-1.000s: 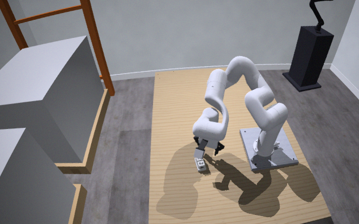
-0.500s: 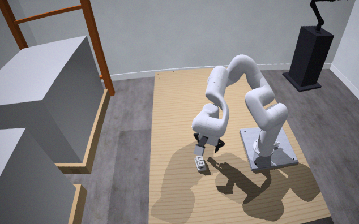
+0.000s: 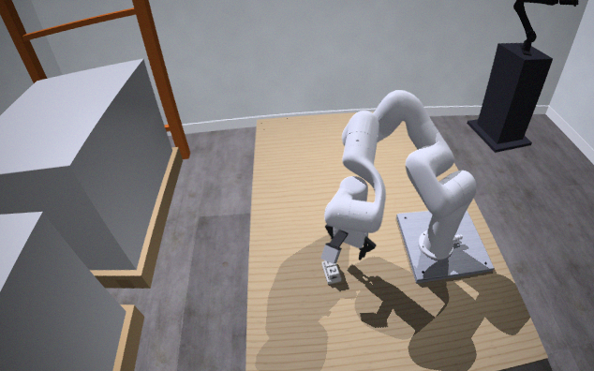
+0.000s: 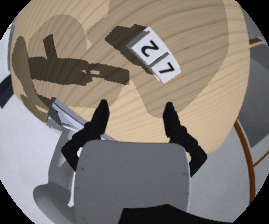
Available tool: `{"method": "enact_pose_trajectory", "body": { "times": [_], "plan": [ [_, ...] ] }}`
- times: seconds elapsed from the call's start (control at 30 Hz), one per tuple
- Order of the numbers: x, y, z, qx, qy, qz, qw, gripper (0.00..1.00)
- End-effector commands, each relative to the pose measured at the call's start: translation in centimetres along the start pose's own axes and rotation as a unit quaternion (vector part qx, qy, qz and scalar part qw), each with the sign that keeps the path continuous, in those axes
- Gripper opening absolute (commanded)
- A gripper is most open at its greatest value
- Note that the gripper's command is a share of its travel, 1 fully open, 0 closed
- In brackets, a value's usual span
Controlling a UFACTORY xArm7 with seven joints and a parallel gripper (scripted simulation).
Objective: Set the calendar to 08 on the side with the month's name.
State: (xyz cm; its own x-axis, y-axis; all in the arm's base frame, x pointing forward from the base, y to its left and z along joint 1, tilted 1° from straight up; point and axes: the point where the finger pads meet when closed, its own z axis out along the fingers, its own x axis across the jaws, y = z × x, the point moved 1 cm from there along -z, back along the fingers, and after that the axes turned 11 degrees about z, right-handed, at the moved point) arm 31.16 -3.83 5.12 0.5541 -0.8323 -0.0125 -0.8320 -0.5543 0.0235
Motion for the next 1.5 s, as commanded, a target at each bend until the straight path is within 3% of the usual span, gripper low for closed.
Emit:
{"method": "enact_pose_trajectory", "body": {
  "times": [0.0,0.17,0.5,0.6,1.17,1.3,1.47],
  "plan": [
    [-0.2,-0.2,-0.1,0.001,0.002,0.023,1.000,1.00],
    [-2.2,-1.0,-0.1,0.001,0.002,0.053,0.999,1.00],
    [-2.8,-1.3,-0.1,0.001,0.002,0.103,0.995,1.00],
    [-4.7,-2.0,-0.1,0.001,0.002,0.105,0.994,1.00],
    [-7.4,-3.1,-0.1,0.001,0.002,0.161,0.987,1.00],
    [-7.7,-3.2,-0.1,0.001,0.002,0.208,0.978,1.00],
    [-9.8,-4.0,-0.1,0.001,0.002,0.208,0.978,1.00]
  ]
}}
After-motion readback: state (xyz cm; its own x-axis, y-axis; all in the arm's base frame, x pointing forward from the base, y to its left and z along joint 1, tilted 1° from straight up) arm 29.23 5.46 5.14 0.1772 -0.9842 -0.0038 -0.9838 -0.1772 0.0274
